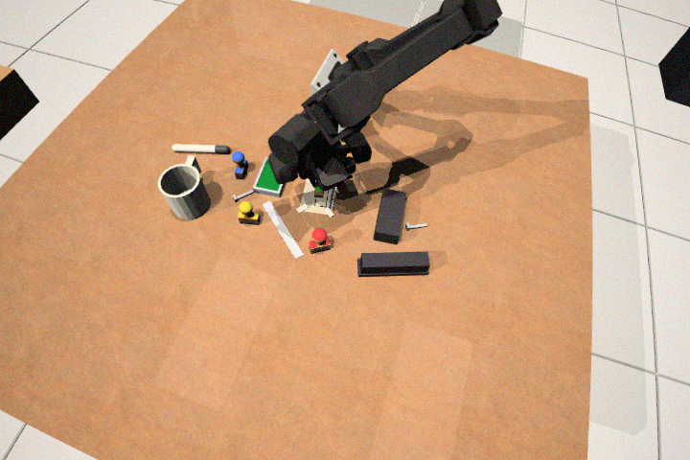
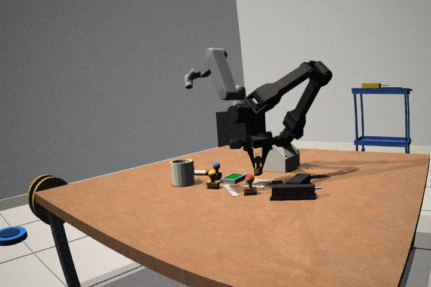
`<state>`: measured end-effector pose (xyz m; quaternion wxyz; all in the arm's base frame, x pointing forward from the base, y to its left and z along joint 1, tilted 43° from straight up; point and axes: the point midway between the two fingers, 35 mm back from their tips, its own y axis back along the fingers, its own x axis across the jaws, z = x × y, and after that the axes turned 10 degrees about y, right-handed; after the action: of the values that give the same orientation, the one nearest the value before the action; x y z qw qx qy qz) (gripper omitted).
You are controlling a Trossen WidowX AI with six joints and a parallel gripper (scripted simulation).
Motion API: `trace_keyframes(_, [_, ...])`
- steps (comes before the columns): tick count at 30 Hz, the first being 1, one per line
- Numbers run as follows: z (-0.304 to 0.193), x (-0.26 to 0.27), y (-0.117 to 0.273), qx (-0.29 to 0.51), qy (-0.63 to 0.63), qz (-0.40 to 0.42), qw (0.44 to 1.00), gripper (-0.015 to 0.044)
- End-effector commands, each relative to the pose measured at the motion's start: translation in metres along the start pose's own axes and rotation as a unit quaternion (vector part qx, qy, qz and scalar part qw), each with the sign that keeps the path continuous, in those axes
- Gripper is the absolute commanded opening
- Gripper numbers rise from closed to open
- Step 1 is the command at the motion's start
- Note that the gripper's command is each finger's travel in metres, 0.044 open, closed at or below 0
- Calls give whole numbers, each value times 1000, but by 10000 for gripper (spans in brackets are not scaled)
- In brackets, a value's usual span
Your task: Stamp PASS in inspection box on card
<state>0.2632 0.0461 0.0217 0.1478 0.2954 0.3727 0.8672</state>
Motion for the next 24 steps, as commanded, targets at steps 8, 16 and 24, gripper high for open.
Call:
trace_keyframes(8, [-2,3,-9,0,-6,4,1000,0])
trace_keyframes(16, [-2,3,-14,-1,-6,4,1000,0])
trace_keyframes(24, [-2,4,-19,-1,-6,5,1000,0])
